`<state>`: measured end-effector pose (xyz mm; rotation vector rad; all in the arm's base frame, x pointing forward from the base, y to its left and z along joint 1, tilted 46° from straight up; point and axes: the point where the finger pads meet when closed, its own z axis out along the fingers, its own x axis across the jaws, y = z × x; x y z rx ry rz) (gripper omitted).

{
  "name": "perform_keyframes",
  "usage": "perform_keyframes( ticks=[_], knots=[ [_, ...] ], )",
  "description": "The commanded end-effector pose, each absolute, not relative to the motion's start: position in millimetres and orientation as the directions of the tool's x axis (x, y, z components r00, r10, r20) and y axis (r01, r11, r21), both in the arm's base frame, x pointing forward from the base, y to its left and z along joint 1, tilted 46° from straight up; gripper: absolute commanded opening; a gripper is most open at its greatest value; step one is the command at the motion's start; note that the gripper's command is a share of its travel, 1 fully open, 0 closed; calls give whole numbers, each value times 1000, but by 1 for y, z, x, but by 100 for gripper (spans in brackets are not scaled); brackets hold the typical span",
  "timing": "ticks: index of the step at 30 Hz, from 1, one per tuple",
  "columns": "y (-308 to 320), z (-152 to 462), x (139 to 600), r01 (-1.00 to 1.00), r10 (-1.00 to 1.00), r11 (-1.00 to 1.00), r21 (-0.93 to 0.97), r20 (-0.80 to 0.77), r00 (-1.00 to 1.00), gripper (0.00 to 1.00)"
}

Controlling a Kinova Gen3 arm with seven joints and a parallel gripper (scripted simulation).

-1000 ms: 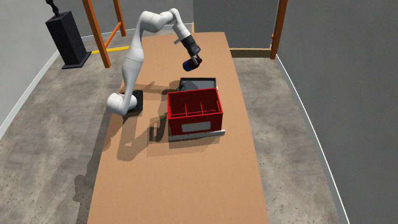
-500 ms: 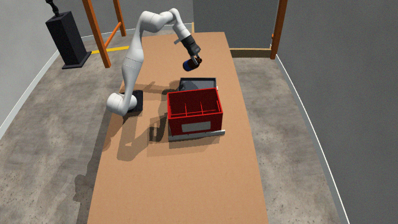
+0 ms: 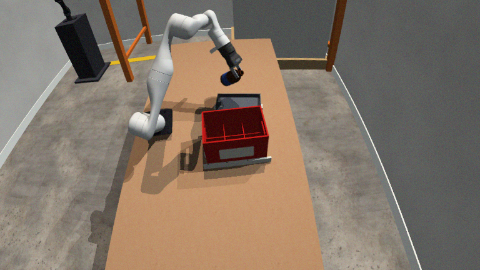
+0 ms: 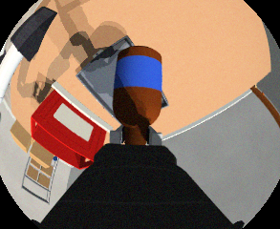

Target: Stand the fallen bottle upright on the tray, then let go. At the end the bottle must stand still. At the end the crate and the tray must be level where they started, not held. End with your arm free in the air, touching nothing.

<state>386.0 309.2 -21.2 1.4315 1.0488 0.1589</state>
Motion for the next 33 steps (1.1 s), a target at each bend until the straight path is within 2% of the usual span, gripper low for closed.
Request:
perform_keyframes(
  ticks=[1,33],
  knots=[
    [310,-20,386,484,661,209,850,-487,571,0],
    [310,-21,386,393,660,302,869,-488,571,0]
  ],
)
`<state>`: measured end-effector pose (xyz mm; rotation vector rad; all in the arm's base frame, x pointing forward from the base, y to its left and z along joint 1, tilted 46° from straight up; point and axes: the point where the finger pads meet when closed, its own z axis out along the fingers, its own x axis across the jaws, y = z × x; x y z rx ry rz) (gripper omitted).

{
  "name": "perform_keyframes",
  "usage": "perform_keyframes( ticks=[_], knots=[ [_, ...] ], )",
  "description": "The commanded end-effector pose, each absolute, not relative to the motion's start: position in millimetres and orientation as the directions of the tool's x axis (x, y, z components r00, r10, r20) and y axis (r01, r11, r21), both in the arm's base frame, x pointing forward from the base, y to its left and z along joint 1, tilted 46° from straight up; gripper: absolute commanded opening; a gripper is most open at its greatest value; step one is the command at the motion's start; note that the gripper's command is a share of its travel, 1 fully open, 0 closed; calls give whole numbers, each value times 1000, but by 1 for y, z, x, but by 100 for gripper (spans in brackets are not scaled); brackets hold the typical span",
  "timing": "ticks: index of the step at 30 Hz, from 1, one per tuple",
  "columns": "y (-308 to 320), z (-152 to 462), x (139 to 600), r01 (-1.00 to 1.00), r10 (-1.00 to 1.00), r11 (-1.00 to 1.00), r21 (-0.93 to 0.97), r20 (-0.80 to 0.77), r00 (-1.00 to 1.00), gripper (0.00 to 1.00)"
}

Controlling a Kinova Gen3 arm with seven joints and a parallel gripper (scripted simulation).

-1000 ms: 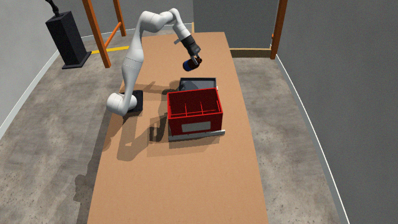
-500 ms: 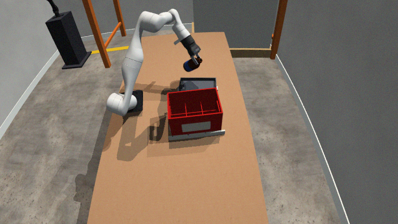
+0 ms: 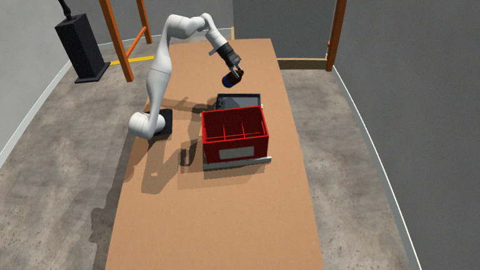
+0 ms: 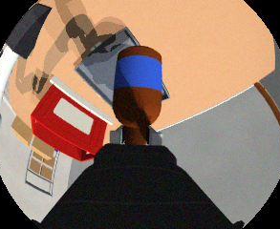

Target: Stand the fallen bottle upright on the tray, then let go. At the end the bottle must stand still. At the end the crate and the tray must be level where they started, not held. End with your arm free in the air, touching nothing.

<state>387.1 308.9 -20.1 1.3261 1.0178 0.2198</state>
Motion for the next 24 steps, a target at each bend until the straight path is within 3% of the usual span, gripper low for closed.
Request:
perform_keyframes(
  ticks=[1,24],
  knots=[
    [310,-21,386,389,660,306,869,-488,571,0],
    [310,-21,385,361,661,330,872,-487,571,0]
  ],
)
